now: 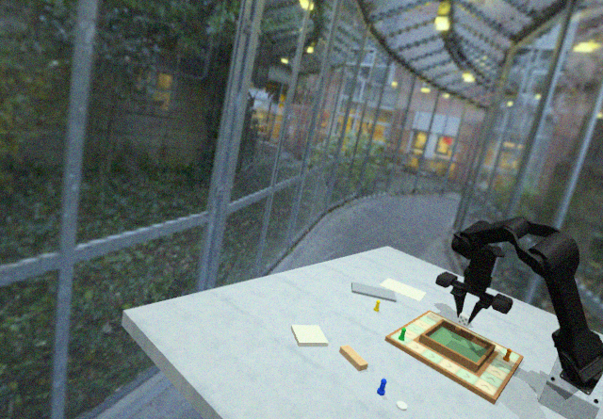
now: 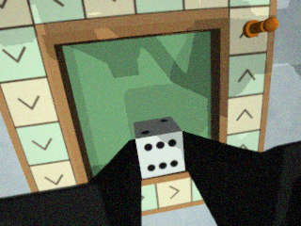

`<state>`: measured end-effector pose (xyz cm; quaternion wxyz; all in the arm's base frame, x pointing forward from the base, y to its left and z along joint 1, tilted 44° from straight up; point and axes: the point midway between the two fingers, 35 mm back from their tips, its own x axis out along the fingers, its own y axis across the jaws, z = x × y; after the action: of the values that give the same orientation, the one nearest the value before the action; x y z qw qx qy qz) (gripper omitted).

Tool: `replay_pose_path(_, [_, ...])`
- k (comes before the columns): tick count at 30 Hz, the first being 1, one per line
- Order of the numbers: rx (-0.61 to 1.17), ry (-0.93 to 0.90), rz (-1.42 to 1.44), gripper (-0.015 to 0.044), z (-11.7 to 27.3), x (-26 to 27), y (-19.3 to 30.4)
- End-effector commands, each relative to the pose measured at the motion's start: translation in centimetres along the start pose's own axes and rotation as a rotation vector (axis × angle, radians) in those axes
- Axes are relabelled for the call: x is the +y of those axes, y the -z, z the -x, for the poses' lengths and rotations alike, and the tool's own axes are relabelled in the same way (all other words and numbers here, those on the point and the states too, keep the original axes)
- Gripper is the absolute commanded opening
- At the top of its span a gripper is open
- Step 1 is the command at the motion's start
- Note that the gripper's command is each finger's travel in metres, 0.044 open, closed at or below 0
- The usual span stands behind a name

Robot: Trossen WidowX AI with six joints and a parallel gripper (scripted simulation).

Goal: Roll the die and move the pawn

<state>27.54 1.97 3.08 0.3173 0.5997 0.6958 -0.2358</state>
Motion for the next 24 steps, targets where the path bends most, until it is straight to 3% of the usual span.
replay_pose_path(1, [-0.014, 0.013, -0.019, 0.0000, -0.3, -0.3, 0.1])
replay_pose_path(13, [-0.388, 0.120, -0.020, 0.0000, -1.5, -1.2, -0.3])
replay_pose_path(24, [-0.740, 0.061, -0.018, 0.0000, -1.5, -1.2, -0.4])
